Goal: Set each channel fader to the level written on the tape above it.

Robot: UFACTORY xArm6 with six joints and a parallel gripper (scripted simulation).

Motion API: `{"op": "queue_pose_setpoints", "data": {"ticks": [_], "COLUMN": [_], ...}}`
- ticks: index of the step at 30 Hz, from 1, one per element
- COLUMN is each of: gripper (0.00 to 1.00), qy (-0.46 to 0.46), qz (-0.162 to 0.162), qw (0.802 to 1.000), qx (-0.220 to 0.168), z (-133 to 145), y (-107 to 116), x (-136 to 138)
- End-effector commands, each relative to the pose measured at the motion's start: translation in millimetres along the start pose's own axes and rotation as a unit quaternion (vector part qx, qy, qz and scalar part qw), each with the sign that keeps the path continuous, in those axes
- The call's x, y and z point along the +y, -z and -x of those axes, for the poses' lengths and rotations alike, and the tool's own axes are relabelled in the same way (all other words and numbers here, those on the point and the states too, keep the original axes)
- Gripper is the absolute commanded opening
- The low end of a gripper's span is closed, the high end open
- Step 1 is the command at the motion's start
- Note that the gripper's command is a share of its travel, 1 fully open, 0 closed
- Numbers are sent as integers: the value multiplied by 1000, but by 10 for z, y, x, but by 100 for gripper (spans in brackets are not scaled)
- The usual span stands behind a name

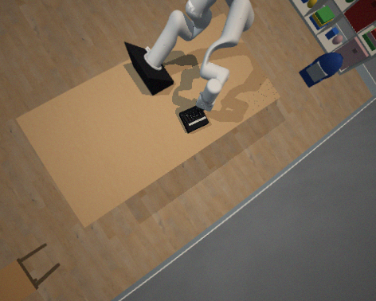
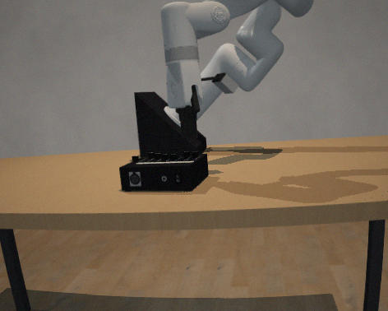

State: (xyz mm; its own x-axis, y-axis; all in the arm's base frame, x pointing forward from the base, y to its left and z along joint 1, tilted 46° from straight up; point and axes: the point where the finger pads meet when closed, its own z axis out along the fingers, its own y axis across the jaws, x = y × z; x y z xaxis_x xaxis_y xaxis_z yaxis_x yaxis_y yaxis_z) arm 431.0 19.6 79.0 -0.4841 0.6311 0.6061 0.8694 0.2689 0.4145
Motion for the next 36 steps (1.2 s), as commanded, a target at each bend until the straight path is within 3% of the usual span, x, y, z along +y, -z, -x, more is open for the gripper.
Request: {"op": "queue_pose_setpoints", "data": {"ticks": [1,2,9,16,18,19,24,33,35,36], "gripper": [0,0,0,0,0,0,0,0,0,0], "qy": [-87,-163,-312,-479,-479,-545,-627,-789,-789,-833], "qz": [-6,-6,0,6,6,7,9,10,10,9], "qw": [996,987,950,878,878,839,779,614,614,553], "qx": [-5,-6,-4,-1,-1,-1,1,2,2,0], "z": [-11,-17,-61,-102,-102,-107,-129,-151,-151,-152], "y": [12,11,6,-1,-1,-2,-6,-10,-10,-10], "x": [-34,-50,-164,-268,-268,-281,-337,-391,-391,-394]}}
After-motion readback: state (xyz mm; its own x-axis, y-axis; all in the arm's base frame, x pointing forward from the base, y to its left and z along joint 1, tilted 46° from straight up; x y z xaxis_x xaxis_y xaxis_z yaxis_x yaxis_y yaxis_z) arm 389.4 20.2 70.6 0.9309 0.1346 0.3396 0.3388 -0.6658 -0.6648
